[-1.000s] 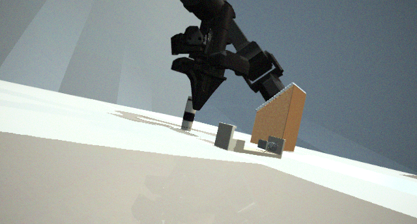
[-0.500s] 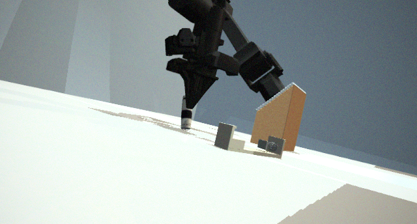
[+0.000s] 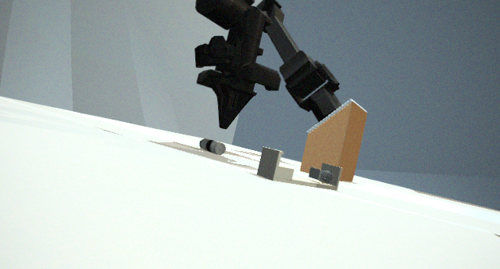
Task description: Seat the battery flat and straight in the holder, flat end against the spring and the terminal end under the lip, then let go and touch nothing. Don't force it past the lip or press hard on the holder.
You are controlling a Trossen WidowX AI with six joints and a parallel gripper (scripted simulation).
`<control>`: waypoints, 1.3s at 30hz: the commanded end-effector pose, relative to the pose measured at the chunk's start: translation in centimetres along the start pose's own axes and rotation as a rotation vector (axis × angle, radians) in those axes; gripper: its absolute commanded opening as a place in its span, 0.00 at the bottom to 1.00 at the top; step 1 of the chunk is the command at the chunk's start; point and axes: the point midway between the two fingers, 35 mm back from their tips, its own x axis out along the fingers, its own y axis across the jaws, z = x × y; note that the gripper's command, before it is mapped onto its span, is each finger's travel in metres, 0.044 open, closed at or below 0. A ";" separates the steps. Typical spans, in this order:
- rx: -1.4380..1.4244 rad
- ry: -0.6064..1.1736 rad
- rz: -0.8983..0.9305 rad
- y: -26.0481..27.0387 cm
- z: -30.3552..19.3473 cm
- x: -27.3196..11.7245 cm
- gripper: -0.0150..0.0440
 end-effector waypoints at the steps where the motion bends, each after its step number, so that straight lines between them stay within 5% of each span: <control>1: 0.000 -0.003 0.008 0.2 0.3 -1.4 0.25; 11: -0.003 -0.001 -0.001 -0.4 -0.1 -7.6 0.25; 24: -0.018 -0.001 -0.005 -0.5 -0.1 -7.4 0.30; 32: -0.567 0.000 0.007 -1.0 0.1 -5.0 0.64; 39: -1.096 -0.004 0.005 -1.7 0.1 -2.8 0.64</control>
